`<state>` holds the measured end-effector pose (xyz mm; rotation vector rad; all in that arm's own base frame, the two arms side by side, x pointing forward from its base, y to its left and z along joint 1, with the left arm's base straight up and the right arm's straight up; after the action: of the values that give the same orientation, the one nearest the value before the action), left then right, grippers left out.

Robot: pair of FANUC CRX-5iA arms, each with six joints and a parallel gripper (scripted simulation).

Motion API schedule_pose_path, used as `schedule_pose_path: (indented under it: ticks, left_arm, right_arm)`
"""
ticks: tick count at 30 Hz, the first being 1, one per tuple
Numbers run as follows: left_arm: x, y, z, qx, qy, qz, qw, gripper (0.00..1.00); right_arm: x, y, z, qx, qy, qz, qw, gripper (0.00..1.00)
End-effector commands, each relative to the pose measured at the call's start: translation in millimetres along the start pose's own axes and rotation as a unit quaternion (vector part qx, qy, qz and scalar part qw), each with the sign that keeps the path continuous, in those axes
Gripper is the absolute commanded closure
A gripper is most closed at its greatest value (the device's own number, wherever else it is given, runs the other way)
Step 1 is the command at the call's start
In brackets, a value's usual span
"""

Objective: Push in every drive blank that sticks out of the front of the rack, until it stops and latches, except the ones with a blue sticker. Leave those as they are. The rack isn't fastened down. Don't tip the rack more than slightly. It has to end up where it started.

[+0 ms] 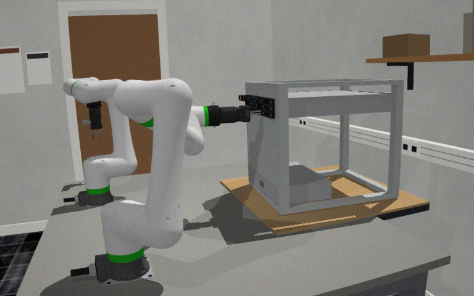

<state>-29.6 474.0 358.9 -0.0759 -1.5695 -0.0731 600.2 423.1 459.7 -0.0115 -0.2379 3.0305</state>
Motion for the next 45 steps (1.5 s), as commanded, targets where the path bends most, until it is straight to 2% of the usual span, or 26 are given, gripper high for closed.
schedule_pose_path:
  ticks: [1, 23, 28, 35, 37, 45]
  left_arm:
    - [0.8, 0.1, -0.1, 0.0, 0.0, -0.001, 1.0, 0.0]
    - [0.8, 0.1, -0.1, 0.0, 0.0, -0.001, 1.0, 0.0]
    - [0.8, 0.1, -0.1, 0.0, 0.0, -0.001, 1.0, 0.0]
    - [0.8, 0.1, -0.1, 0.0, 0.0, -0.001, 1.0, 0.0]
    - [0.8, 0.1, -0.1, 0.0, 0.0, -0.001, 1.0, 0.0]
    - [0.8, 0.1, -0.1, 0.0, 0.0, -0.001, 1.0, 0.0]
  right_arm:
    - [0.1, -0.1, 1.5, -0.001, 0.001, 0.0, 1.0, 1.0]
    - [4.0, -0.1, 1.5, -0.001, 0.001, 0.0, 1.0, 1.0]
    - [22.6, -0.1, 1.5, -0.001, 0.001, 0.0, 1.0, 1.0]
    - [63.5, -0.1, 1.4, -0.001, 0.001, 0.0, 1.0, 1.0]
    - [63.5, -0.1, 1.4, -0.001, 0.001, 0.0, 1.0, 1.0]
    - [94.5, -0.1, 1.3, -0.001, 0.001, 0.0, 1.0, 1.0]
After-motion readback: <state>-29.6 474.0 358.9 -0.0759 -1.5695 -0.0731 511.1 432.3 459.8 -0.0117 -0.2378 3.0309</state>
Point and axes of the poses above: on each arm, the point where the finger pads meet when closed, its own x axis back along the fingers, its own z axis across the jaws, y = z × x, the point moved 7 cm from there along x, back along the fingers, and after that the axes turned 9 degrees about -x, right-handed, at the moved point
